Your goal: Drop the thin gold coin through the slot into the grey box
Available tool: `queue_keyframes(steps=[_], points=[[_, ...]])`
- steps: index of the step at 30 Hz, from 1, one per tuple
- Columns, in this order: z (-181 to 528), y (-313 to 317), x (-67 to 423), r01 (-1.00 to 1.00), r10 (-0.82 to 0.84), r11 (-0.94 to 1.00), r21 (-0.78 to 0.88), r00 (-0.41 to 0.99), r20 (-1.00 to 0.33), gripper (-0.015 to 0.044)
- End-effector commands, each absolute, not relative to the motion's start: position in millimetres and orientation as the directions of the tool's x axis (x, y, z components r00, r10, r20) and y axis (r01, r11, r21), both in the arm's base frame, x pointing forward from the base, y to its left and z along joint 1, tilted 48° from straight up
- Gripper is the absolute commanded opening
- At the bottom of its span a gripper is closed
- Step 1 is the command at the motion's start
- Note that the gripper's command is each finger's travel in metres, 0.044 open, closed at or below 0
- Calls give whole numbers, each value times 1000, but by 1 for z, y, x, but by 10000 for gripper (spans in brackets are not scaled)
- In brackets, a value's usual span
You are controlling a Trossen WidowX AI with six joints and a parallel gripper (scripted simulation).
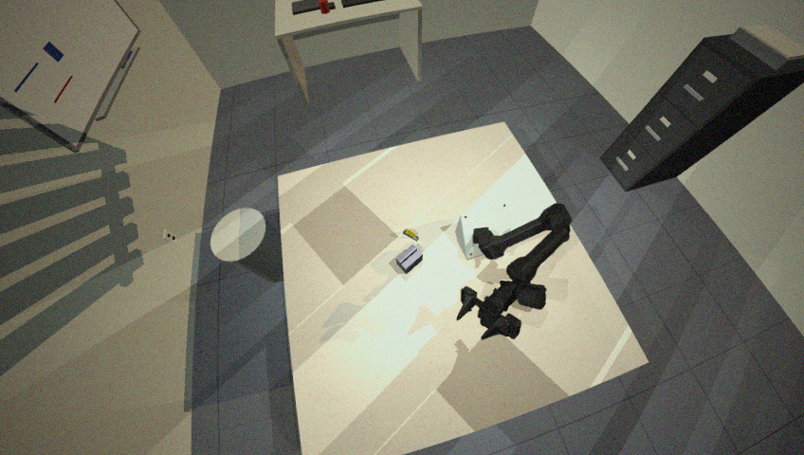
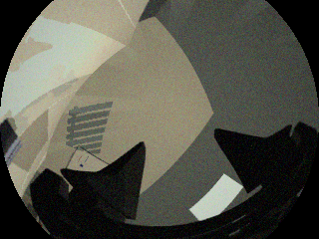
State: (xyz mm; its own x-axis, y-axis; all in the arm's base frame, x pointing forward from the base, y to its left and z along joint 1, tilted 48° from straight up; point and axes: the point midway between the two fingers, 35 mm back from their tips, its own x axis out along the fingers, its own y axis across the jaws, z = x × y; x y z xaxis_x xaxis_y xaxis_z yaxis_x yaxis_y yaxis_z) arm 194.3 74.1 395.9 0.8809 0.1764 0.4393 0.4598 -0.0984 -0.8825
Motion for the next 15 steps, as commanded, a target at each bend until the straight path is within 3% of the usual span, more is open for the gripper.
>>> queue_keyframes(steps=[1,3,9,15], points=[[395,75,196,452,179,-99,-887,885,431,374],[386,82,213,385,193,-101,-917,912,362,321],[327,92,288,3,194,-54,-999,981,-7,164],[248,70,345,-417,132,131,-900,907,-401,161]])
